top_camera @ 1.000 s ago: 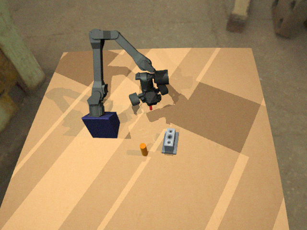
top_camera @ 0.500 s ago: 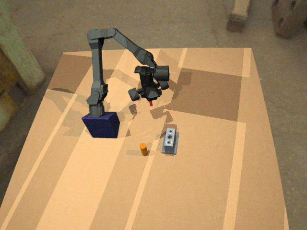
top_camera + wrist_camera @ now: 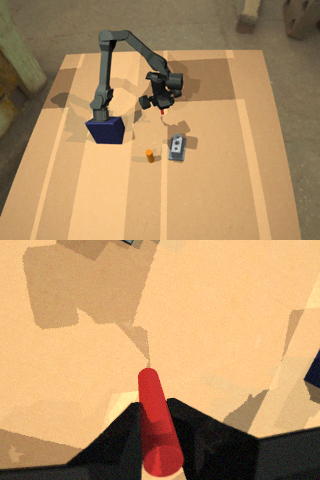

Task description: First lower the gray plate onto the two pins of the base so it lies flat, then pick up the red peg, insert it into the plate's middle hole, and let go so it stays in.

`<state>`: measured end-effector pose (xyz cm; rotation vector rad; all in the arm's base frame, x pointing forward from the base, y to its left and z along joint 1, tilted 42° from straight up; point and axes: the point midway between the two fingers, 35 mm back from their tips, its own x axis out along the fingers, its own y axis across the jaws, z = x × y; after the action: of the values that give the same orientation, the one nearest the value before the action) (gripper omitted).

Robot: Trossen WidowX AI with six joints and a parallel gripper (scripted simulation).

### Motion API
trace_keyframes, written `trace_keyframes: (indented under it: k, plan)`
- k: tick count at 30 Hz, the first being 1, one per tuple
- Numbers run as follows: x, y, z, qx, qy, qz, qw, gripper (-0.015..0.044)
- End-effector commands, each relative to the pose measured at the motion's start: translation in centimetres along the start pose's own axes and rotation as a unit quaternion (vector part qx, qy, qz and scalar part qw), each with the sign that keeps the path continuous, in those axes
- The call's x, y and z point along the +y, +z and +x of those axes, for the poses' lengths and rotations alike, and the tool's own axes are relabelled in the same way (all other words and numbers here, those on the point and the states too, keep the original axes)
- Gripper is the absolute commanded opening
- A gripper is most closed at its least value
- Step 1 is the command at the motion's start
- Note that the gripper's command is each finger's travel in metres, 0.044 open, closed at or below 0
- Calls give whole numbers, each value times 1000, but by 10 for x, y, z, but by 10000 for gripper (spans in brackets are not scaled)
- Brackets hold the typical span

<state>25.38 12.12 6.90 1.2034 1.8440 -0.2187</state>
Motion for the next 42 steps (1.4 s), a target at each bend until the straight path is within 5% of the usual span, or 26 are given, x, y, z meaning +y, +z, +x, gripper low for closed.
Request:
trace_keyframes:
  k: [1, 42]
  plan:
    - [4, 12, -2, -4, -1, -2, 1000, 0]
    - [8, 138, -3, -4, 2, -6, 1000, 0]
